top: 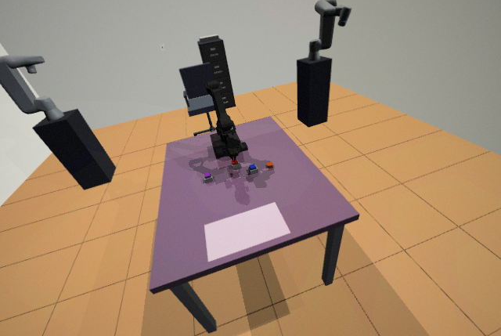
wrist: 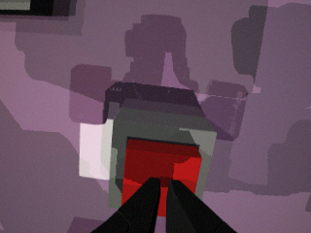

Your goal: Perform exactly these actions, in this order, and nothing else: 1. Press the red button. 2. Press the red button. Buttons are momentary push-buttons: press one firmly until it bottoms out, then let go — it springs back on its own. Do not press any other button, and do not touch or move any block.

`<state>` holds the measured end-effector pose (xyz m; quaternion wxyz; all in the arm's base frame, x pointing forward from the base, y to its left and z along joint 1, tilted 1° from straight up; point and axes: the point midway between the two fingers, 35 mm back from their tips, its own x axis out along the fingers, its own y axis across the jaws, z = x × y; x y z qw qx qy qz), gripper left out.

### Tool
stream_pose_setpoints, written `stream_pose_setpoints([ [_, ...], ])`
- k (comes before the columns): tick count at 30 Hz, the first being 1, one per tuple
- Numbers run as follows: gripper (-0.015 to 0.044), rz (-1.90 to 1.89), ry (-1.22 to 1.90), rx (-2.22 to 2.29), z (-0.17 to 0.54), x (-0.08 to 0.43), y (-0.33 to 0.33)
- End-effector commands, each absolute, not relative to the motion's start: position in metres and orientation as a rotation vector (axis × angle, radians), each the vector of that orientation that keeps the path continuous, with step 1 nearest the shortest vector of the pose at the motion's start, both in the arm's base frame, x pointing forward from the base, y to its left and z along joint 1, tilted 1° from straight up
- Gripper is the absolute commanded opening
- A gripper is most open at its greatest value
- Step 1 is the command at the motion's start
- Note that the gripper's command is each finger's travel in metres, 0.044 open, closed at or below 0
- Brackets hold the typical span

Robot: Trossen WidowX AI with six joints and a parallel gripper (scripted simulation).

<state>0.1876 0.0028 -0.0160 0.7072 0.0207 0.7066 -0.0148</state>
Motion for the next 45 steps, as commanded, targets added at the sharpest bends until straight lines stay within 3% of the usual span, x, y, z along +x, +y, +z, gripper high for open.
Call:
stream_pose_setpoints([
  [1,0.002,-0.027,1.574,0.049,-0.023,0.186,0.004],
  [23,0.002,-0.027,1.574,0.049,-0.03,0.185,0.004],
  [29,0.002,-0.027,1.574,0.049,0.005,0.185,0.003],
  [45,0.002,-0.027,1.574,0.049,-0.014,0.186,0.004],
])
